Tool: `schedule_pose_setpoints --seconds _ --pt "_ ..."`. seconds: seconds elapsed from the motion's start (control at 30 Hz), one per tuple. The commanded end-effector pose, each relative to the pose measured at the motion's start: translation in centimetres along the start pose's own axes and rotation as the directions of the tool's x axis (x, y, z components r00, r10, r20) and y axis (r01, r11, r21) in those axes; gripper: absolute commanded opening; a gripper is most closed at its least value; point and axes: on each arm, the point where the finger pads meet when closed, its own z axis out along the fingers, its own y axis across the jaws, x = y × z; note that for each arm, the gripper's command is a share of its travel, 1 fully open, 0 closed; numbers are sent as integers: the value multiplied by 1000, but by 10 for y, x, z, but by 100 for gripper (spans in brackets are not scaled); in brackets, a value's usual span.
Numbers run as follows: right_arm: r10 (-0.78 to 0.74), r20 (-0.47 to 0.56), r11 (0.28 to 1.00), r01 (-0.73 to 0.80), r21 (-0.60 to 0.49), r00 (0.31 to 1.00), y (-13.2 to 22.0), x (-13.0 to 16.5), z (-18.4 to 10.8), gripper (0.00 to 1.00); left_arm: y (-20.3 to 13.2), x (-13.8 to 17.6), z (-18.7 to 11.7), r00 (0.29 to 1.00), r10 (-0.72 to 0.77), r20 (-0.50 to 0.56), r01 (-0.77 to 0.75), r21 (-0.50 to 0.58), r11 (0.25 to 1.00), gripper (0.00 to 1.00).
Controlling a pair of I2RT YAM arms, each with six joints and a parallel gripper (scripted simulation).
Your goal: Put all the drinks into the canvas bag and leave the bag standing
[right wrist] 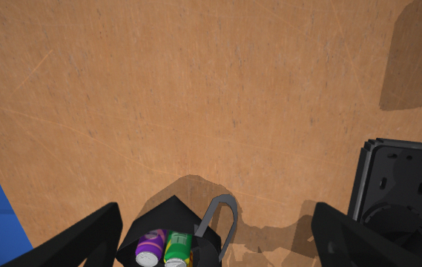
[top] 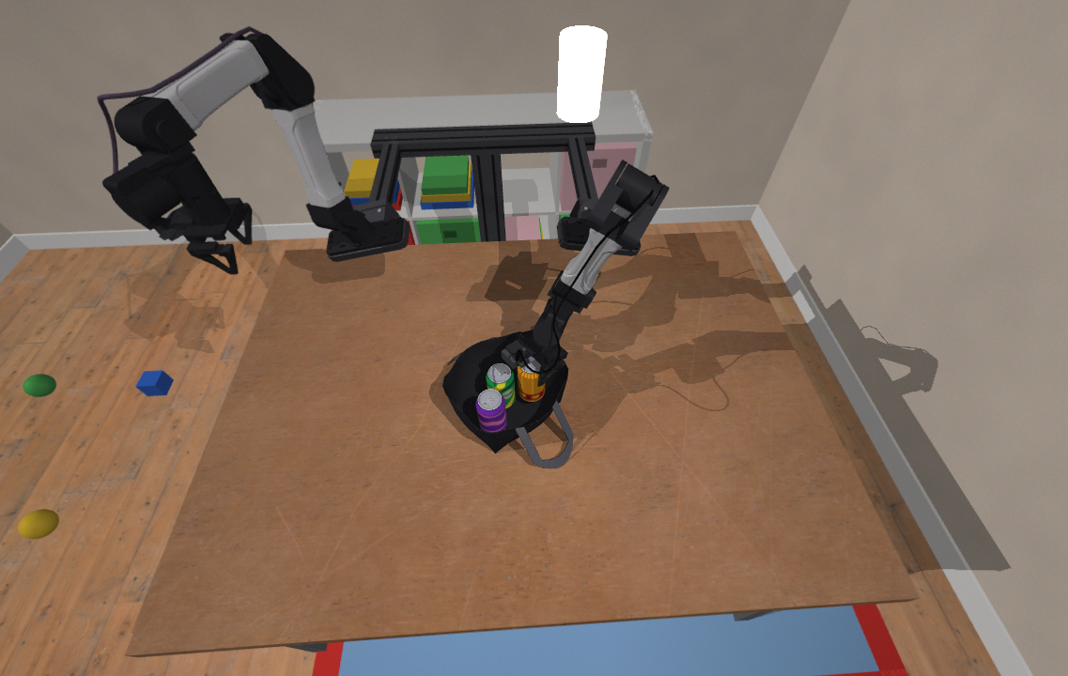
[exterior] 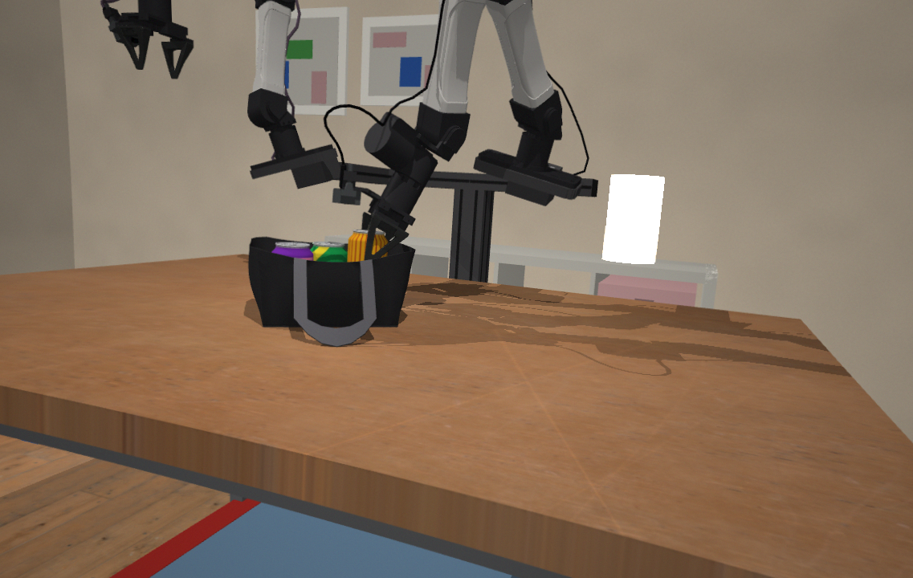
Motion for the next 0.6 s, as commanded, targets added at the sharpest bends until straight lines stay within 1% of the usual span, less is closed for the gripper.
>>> schedule_pose_setpoints --seconds 0.0,0.07,0.1,0.17,0.2,0.27,0.33,0.4,0.43,0.5,0.57 --pt "-6 21 1000 6 -30 1000 4 -4 -6 86 7 -32 1 993 12 113 -9 -26 1000 70" --pt "-6 21 1000 6 -30 1000 4 -4 -6 86 12 -26 5 995 -4 102 7 -31 999 70" --pt "-6 21 1000 6 -30 1000 4 -4 -6 86 12 -34 1 993 3 119 1 -35 999 70" --pt "-6 21 1000 6 -30 1000 4 -4 -6 86 12 -34 1 993 3 119 1 -35 999 70" --pt "-6 21 1000 6 -30 1000 4 -4 -6 86 9 -24 6 995 1 98 1 -27 1000 70" --pt "-6 21 1000 6 -30 1000 4 -4 -6 86 10 -22 7 996 -3 94 6 -28 1000 70" --pt "-6 21 1000 6 -30 1000 4 -4 -6 86 6 -30 6 994 15 112 -13 -25 1000 70" --pt "-6 21 1000 6 -30 1000 4 -4 -6 86 9 -23 9 995 2 98 1 -28 1000 70" --pt "-6 21 1000 6 -30 1000 4 -4 -6 86 13 -24 8 995 -4 102 8 -34 999 70" --pt "-6 21 1000 6 -30 1000 4 -4 -6 86 6 -25 11 995 10 103 -7 -25 1000 70" --pt "-6 21 1000 6 -30 1000 4 -4 -6 86 12 -23 11 995 -2 102 6 -34 999 70"
